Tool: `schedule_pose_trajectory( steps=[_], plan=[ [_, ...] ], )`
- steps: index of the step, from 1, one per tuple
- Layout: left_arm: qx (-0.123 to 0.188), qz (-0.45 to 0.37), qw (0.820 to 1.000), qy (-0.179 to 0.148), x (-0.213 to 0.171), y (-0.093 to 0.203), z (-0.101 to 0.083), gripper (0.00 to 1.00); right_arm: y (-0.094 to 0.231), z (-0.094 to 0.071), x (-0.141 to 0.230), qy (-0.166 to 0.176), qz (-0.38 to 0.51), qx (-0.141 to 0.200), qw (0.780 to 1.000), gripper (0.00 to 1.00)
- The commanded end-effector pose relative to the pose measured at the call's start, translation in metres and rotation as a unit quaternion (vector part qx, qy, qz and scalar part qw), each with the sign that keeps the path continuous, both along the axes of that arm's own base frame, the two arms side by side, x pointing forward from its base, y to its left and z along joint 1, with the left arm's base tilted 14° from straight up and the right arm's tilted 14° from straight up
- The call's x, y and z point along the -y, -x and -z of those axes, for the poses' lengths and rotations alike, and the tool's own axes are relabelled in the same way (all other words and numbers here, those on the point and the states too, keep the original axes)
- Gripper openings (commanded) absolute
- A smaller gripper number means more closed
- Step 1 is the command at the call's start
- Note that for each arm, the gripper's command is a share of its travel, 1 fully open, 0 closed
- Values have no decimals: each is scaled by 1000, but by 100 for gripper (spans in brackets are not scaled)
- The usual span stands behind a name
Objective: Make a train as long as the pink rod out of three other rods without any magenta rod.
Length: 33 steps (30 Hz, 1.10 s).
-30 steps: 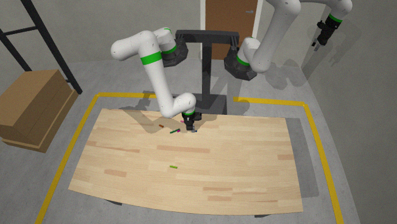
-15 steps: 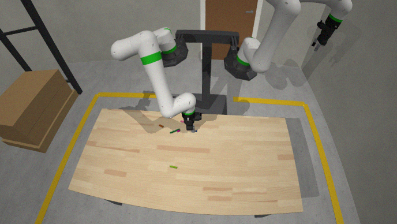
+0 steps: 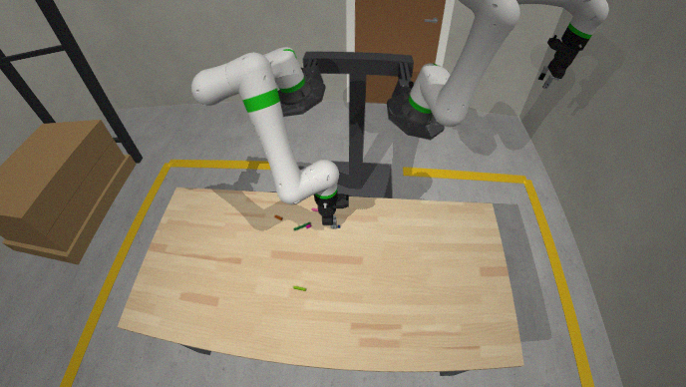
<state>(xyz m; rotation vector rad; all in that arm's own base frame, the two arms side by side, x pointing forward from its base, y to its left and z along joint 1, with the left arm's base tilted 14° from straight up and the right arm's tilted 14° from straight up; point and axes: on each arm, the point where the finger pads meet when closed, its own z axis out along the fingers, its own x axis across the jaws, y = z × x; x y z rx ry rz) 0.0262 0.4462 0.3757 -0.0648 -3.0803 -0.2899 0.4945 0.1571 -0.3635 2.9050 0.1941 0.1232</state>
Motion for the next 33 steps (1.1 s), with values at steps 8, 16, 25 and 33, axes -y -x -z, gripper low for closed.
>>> schedule_pose_trajectory(
  steps=[8,16,25,33],
  plan=[
    [0,0,1000,-1,0,0,-1,100,-1,0,-3,0,0,1,1000,24],
    [0,0,1000,-1,0,0,-1,100,-1,0,-3,0,0,1,1000,24],
    [0,0,1000,-1,0,0,-1,100,-1,0,-3,0,0,1,1000,24],
    [0,0,1000,-1,0,0,-1,100,-1,0,-3,0,0,1,1000,36]
  ],
)
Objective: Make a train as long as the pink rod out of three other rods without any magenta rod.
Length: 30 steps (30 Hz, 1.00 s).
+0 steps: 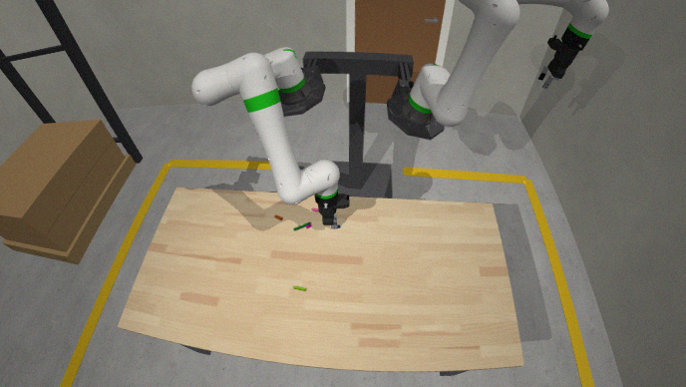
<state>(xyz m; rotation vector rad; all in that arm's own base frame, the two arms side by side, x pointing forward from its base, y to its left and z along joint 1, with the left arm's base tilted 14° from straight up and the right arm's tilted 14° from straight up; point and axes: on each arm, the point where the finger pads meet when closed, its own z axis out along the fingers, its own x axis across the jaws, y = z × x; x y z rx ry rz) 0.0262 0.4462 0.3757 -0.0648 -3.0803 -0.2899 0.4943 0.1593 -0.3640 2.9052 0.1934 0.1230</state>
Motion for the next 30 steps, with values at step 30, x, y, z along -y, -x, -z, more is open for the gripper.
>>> schedule_pose_trajectory(
  steps=[30],
  plan=[
    [0,0,1000,-1,0,0,-1,100,1,-19,-5,0,0,1,1000,54]
  ],
)
